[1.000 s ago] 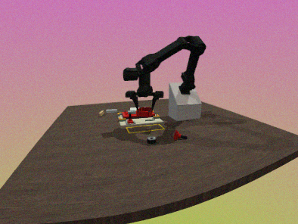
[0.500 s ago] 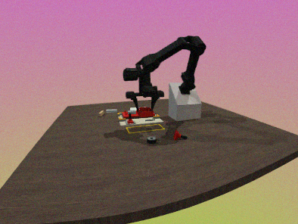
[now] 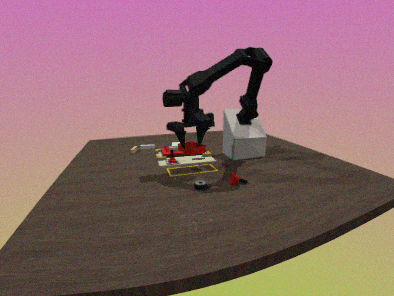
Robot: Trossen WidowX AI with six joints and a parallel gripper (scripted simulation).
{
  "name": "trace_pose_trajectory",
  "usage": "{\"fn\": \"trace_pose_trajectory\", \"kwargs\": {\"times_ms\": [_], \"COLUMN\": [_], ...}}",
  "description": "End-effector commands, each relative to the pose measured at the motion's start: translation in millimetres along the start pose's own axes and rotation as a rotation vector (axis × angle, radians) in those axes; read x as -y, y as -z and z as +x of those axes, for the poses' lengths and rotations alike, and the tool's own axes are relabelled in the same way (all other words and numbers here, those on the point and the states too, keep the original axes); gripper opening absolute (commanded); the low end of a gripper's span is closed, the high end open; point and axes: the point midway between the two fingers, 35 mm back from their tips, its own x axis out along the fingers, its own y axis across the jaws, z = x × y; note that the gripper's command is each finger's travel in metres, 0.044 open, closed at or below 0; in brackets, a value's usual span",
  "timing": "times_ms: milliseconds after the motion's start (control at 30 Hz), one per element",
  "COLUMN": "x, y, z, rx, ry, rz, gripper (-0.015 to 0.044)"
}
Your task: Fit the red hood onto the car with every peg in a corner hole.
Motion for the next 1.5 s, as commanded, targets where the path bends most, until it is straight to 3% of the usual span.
{"fn": "trace_pose_trajectory", "kwargs": {"times_ms": [0,767,1033,1467], "x": [0.4,1.0,1.1,2.1], "y": [-1.0,-2.4,-2.3,-1.9], "z": [-0.5,-1.7,-0.8,60.6], "rx": [0.003,0.006,0.006,0.007], "ry": [0.0,0.002,0.002,0.002], "rz": [-0.132,-0.764,-0.782,-0.782], "gripper": [0.0,0.0,0.0,0.0]}}
